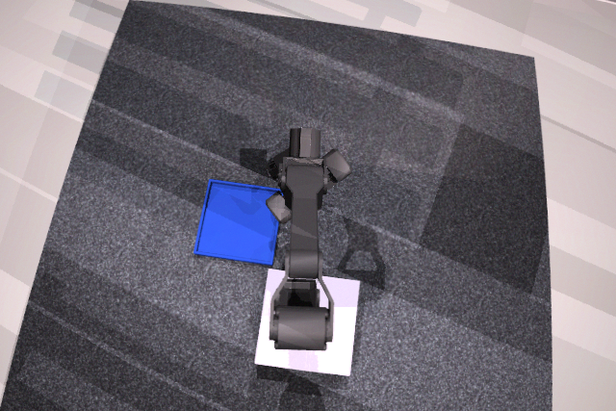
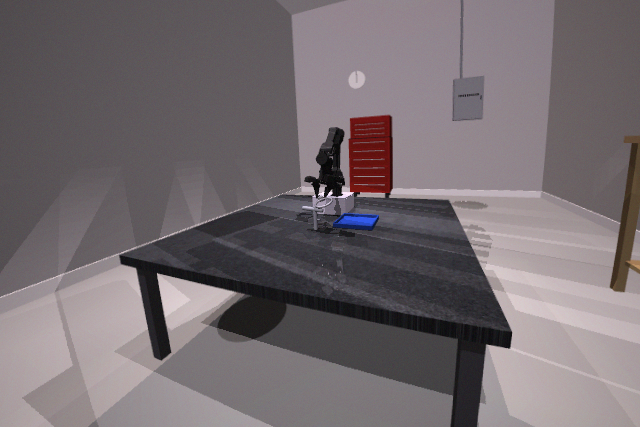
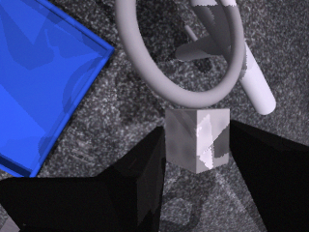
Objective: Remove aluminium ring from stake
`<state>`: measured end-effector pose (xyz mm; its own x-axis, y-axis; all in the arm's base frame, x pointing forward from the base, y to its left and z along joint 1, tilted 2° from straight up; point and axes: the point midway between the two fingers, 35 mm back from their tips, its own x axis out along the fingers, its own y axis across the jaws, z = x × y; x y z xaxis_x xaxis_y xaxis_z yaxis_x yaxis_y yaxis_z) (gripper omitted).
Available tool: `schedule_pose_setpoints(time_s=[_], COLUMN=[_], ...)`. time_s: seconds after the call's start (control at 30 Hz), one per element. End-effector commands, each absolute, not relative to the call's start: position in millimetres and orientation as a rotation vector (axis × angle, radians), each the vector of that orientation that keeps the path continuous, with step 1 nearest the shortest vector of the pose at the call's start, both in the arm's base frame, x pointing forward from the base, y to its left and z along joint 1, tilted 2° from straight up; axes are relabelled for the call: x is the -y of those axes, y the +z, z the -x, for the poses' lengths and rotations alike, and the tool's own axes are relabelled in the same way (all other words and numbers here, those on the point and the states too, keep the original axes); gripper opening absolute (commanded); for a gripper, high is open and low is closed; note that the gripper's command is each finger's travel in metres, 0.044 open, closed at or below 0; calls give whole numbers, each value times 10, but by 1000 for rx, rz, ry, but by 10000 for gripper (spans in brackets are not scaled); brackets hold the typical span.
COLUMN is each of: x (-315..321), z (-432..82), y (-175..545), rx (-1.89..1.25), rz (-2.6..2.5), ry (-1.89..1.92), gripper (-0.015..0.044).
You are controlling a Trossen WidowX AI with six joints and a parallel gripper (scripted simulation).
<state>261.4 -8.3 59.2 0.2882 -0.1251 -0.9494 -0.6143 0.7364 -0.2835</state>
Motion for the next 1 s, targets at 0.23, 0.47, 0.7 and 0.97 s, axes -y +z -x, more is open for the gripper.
schedule_pose_setpoints(time_s=[0.23,0.47,0.7,0.97], x=[-14,-77,-140,-217], z=[-2584,-2559,-2540,-2527], y=[608,626,657,710], rx=[-1362,-1405,-1424,-1415], rz=[628,592,567,549], ry=[190,68,-60,-208], gripper=[0,0,0,0])
